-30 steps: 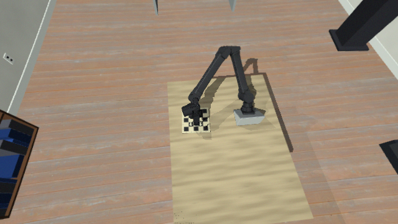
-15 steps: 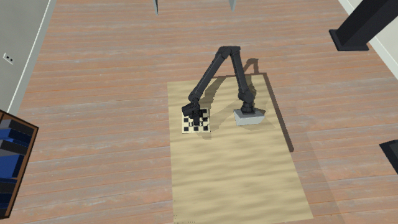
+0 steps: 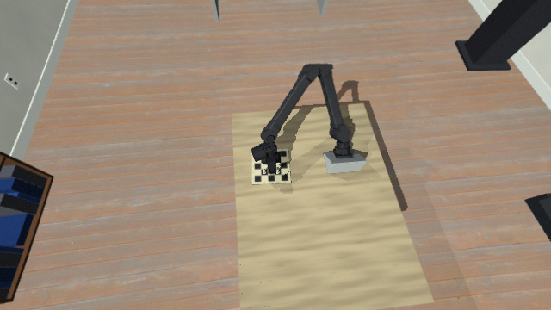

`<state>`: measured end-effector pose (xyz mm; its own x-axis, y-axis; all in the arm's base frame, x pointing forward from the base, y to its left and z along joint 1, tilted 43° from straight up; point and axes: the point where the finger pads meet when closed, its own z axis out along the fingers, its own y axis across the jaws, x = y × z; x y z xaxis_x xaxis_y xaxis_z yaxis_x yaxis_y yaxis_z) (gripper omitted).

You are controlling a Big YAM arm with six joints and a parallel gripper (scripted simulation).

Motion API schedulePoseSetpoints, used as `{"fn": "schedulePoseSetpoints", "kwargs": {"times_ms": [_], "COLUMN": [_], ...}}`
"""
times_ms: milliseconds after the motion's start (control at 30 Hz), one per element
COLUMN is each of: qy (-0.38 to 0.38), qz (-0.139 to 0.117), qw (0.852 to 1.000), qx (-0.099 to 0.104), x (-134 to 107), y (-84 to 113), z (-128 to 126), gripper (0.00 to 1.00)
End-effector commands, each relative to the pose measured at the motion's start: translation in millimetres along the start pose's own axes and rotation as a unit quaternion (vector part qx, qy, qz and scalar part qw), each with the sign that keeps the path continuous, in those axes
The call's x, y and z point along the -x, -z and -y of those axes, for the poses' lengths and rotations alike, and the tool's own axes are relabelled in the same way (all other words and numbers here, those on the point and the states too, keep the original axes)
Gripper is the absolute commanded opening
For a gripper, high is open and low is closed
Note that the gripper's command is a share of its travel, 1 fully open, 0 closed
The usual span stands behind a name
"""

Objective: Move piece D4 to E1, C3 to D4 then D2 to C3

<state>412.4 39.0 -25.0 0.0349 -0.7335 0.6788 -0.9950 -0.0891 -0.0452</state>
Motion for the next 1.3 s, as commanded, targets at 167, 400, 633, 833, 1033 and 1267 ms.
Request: {"fn": "schedulePoseSetpoints", "kwargs": {"times_ms": [167, 400, 633, 833, 1033, 1267], "qy": [-0.001, -0.001, -0.001, -0.001, -0.001, 0.0], "qz": [0.004, 0.004, 0.004, 0.004, 0.004, 0.004], "qw": [1.0, 1.0, 1.0, 1.0, 1.0, 1.0], "qx": [-0.011, -0.011, -0.011, -0.011, -0.011, -0.014], "x": [10, 10, 10, 10, 10, 13], "y": [4.1, 4.1, 4.1, 4.1, 4.1, 14.7], "z": [11, 11, 11, 11, 11, 15], "gripper": [0.0, 0.12, 0.19, 0.32, 0.32, 0.32]}}
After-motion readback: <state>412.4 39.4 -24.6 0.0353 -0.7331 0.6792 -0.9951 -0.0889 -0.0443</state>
